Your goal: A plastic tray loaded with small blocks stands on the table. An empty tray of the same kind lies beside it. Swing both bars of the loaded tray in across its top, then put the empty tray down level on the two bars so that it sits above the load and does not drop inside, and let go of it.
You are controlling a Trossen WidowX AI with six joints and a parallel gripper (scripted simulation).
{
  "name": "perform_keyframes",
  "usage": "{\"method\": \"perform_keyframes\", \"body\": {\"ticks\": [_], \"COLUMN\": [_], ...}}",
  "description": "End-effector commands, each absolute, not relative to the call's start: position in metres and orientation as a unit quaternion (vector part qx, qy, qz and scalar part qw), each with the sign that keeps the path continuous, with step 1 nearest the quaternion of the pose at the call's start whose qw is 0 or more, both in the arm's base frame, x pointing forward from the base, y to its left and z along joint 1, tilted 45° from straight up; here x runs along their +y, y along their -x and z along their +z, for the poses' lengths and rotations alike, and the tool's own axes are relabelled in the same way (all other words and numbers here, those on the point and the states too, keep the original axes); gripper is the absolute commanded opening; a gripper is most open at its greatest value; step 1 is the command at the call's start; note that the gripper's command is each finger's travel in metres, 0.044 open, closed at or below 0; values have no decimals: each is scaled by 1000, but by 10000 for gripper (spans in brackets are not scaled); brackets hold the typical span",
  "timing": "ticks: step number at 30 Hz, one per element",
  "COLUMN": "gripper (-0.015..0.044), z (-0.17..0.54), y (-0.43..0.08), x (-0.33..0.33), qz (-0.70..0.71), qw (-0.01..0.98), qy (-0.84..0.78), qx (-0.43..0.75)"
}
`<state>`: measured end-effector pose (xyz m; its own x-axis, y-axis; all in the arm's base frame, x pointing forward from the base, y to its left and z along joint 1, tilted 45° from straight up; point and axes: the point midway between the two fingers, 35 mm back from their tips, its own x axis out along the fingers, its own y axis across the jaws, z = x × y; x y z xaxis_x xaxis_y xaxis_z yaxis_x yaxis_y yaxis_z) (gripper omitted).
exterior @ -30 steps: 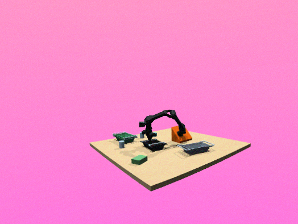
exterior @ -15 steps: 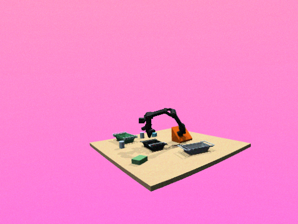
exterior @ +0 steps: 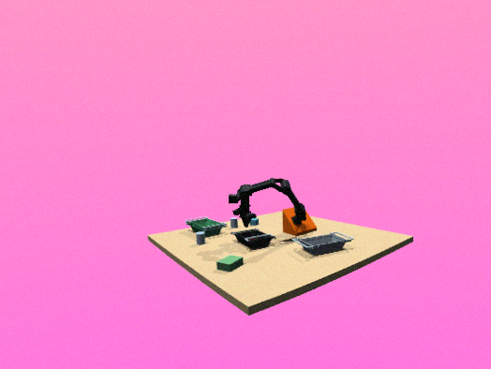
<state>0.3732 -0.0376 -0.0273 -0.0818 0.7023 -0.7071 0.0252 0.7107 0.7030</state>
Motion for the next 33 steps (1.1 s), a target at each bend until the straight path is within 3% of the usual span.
{"method": "perform_keyframes", "body": {"ticks": [1,5,33], "gripper": [84,0,0], "z": [-28,-28,-27], "y": [-373,-373,-373], "x": [-37,-37,-38], "qz": [271,271,272], "qw": [623,623,623], "qy": [-267,-267,-266], "qx": [683,683,683]}}
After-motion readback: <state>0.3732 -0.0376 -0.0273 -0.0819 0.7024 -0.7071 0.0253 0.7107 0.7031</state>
